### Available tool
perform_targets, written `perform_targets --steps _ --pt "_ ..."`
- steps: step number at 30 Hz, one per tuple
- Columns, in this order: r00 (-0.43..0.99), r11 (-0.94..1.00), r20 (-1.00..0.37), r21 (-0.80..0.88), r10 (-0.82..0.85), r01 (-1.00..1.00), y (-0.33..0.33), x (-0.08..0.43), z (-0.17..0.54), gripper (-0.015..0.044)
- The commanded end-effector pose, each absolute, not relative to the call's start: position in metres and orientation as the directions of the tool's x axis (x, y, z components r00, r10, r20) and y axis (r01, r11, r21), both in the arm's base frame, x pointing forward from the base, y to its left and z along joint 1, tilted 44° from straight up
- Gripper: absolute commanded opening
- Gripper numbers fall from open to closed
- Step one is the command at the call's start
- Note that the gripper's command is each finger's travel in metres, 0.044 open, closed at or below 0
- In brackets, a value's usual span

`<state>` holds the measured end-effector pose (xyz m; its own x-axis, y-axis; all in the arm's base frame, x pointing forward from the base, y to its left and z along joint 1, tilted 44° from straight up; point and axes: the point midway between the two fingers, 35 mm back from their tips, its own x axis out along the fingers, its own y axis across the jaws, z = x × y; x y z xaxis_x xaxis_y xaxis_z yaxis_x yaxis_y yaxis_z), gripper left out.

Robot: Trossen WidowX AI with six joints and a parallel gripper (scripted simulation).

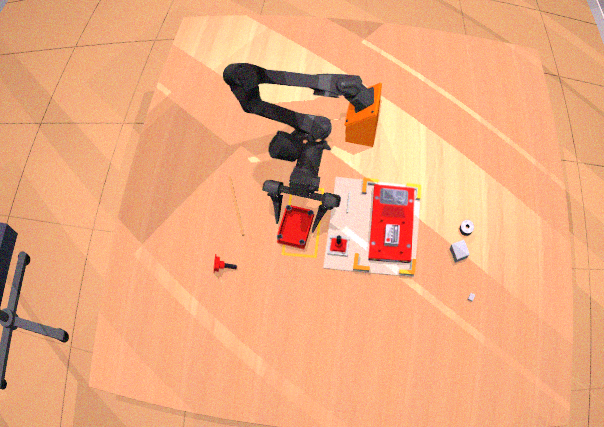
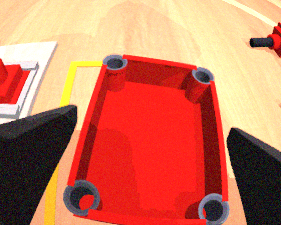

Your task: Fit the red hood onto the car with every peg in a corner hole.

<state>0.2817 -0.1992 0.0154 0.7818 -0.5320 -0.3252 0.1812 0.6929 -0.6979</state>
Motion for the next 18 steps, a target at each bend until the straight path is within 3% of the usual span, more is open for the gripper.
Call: perform_targets --steps 1,11,18 --pt "0.782 0.692 -0.324 -0.698 -0.533 0.182 -0.1991 0.2817 0.0159 0.0361" --pt "0.782 0.692 -0.324 -0.698 -0.533 0.182 -0.1991 0.2817 0.0159 0.0275" --pt "0.782 0.693 -0.325 -0.698 -0.532 0.182 -0.1931 0.2853 0.0236 0.0091"
